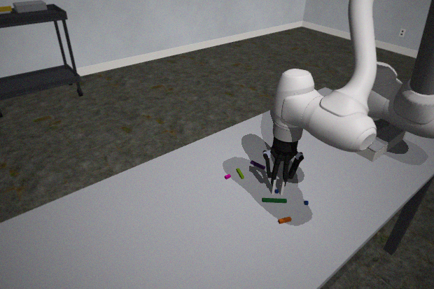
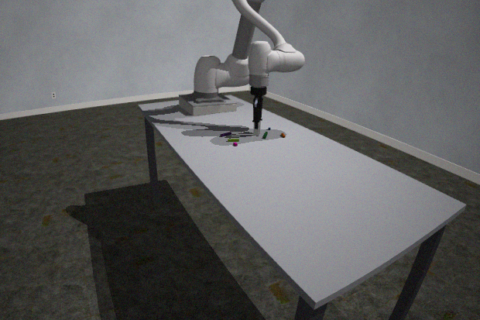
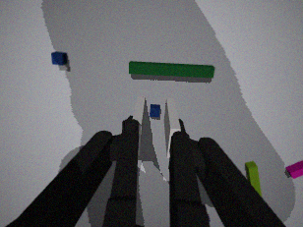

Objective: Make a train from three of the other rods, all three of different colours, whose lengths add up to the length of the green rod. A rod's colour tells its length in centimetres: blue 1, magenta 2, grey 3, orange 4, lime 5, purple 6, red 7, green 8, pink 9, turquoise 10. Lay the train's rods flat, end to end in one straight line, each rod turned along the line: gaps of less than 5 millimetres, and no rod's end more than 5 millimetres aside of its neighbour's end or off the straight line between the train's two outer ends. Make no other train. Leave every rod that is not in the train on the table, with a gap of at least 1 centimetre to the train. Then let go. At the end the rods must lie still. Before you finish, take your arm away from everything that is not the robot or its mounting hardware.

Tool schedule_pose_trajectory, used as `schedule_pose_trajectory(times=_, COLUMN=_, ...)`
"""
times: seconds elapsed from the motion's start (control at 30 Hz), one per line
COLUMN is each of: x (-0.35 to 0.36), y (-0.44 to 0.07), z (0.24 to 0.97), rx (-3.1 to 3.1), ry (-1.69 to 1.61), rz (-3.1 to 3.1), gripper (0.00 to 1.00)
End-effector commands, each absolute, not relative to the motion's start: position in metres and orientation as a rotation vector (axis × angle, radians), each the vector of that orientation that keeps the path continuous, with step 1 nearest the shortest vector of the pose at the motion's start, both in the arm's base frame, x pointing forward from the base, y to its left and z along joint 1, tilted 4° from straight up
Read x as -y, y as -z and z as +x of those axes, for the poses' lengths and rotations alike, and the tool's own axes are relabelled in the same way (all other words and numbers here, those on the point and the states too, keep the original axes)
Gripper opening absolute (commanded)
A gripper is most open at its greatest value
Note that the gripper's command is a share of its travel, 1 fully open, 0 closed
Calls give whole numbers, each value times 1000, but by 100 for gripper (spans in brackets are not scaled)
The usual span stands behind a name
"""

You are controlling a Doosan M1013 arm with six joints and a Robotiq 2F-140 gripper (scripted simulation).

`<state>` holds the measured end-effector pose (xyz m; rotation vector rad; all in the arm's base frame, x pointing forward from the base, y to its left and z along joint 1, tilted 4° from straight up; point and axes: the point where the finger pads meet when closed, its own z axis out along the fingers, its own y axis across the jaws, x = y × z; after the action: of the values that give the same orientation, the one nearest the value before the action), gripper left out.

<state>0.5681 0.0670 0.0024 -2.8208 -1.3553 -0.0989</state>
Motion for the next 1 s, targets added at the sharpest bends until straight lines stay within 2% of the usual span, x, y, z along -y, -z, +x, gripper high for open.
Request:
schedule_pose_trajectory(times=0.0, x=-67, y=-2, z=568, rx=1355, ry=99, rz=-2821, gripper=15)
schedule_pose_trajectory(times=0.3, x=-67, y=-2, z=568, rx=1355, ry=99, rz=-2821, gripper=15)
schedule_pose_trajectory(times=0.33, x=-67, y=-2, z=568, rx=1355, ry=99, rz=-2821, gripper=3)
schedule_pose_trajectory(times=0.97, x=-67, y=-2, z=568, rx=1355, ry=99, rz=-2821, gripper=3)
